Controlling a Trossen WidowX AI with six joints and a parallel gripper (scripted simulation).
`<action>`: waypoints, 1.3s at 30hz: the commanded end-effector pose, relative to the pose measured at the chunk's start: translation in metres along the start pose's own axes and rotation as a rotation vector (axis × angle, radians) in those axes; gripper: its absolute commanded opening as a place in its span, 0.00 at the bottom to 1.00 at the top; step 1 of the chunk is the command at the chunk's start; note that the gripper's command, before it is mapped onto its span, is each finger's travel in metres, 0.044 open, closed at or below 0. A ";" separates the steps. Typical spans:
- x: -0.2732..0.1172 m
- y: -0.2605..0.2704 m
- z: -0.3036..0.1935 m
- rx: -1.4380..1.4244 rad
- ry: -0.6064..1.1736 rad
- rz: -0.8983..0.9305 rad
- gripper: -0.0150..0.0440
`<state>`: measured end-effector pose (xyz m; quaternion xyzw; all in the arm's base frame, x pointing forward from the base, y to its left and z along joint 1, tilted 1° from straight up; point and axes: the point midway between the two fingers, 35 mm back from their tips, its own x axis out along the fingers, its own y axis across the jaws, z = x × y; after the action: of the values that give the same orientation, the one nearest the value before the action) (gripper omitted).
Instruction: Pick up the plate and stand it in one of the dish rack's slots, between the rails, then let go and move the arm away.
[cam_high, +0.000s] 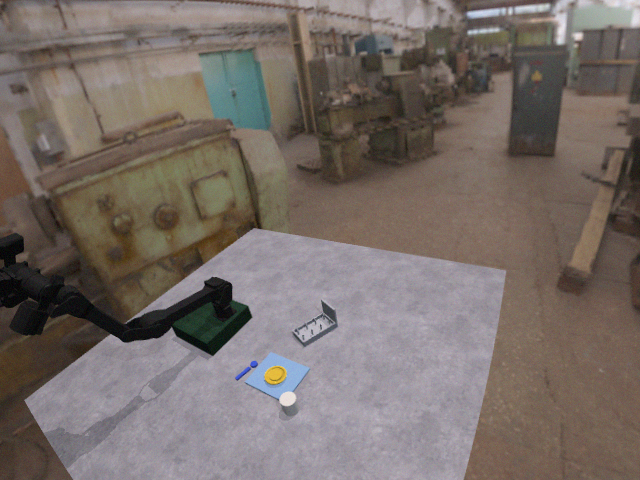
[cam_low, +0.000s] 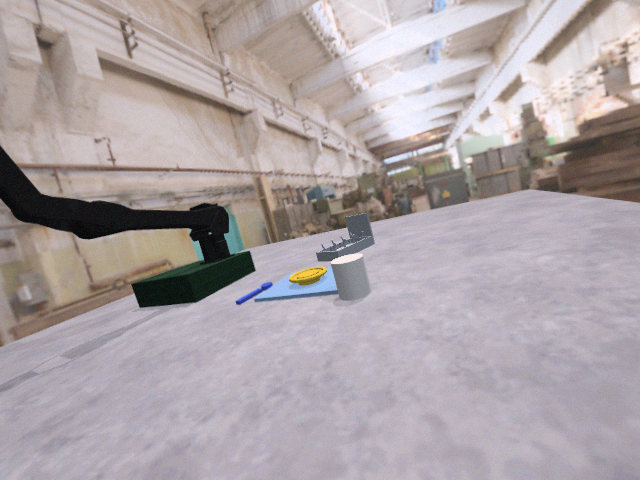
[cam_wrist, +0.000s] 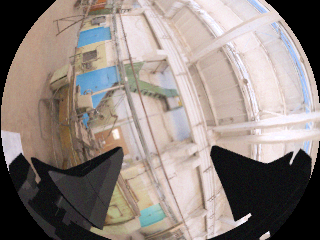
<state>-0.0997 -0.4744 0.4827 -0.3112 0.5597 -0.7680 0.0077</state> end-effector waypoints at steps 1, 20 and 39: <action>0.019 -0.043 -0.039 0.047 0.060 -0.091 0.93; 0.043 -0.183 -0.181 0.083 0.255 -0.460 0.93; -0.047 -0.325 -0.342 0.033 0.603 -0.915 0.93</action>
<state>-0.1292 -0.0664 0.6796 -0.2939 0.3401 -0.7726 -0.4485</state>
